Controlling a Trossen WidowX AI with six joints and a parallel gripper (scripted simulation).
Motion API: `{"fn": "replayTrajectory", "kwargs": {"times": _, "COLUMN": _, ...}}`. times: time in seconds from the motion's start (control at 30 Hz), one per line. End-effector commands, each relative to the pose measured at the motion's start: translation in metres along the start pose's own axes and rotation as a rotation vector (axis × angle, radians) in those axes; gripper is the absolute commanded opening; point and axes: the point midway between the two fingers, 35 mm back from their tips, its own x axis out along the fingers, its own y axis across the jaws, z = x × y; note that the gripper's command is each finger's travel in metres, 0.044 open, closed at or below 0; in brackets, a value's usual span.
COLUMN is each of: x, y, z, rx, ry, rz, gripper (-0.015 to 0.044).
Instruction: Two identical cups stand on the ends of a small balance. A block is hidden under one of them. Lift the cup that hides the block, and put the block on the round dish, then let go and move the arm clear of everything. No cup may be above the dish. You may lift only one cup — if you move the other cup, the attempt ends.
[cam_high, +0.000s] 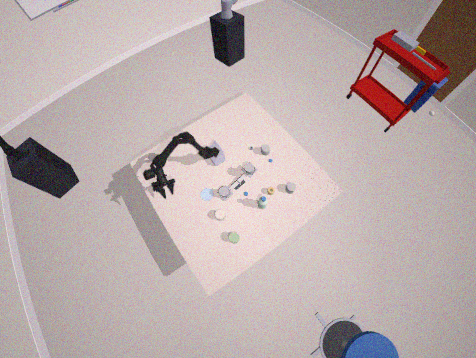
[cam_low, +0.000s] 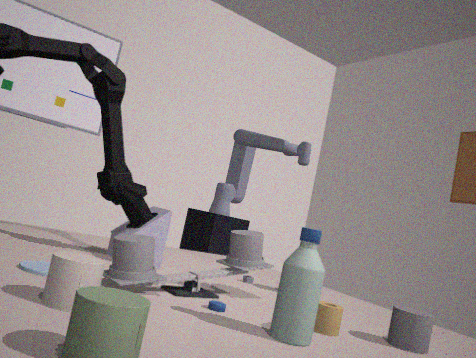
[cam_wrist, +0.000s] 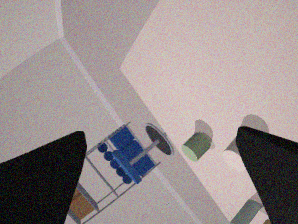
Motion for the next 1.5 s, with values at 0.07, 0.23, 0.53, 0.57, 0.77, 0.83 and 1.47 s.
{"fn": "replayTrajectory", "kwargs": {"times": 0.07, "x": 0.002, "y": -0.001, "z": -0.003, "rx": 0.002, "ry": 0.008, "rz": -0.006, "gripper": 0.0440}}
{"fn": "replayTrajectory", "kwargs": {"times": 0.23, "x": 0.015, "y": -0.010, "z": -0.022, "rx": 0.010, "ry": 0.054, "rz": -0.039, "gripper": 0.0440}}
{"fn": "replayTrajectory", "kwargs": {"times": 0.53, "x": 0.043, "y": -0.031, "z": -0.064, "rx": -0.007, "ry": 0.159, "rz": -0.131, "gripper": 0.0440}}
{"fn": "replayTrajectory", "kwargs": {"times": 0.57, "x": 0.046, "y": -0.034, "z": -0.069, "rx": -0.012, "ry": 0.172, "rz": -0.143, "gripper": 0.0440}}
{"fn": "replayTrajectory", "kwargs": {"times": 0.77, "x": 0.061, "y": -0.052, "z": -0.101, "rx": -0.057, "ry": 0.250, "rz": -0.218, "gripper": 0.0440}}
{"fn": "replayTrajectory", "kwargs": {"times": 0.83, "x": 0.066, "y": -0.058, "z": -0.112, "rx": -0.076, "ry": 0.275, "rz": -0.243, "gripper": 0.0440}}
{"fn": "replayTrajectory", "kwargs": {"times": 1.47, "x": 0.076, "y": -0.118, "z": -0.220, "rx": -0.365, "ry": 0.495, "rz": -0.463, "gripper": 0.0440}}
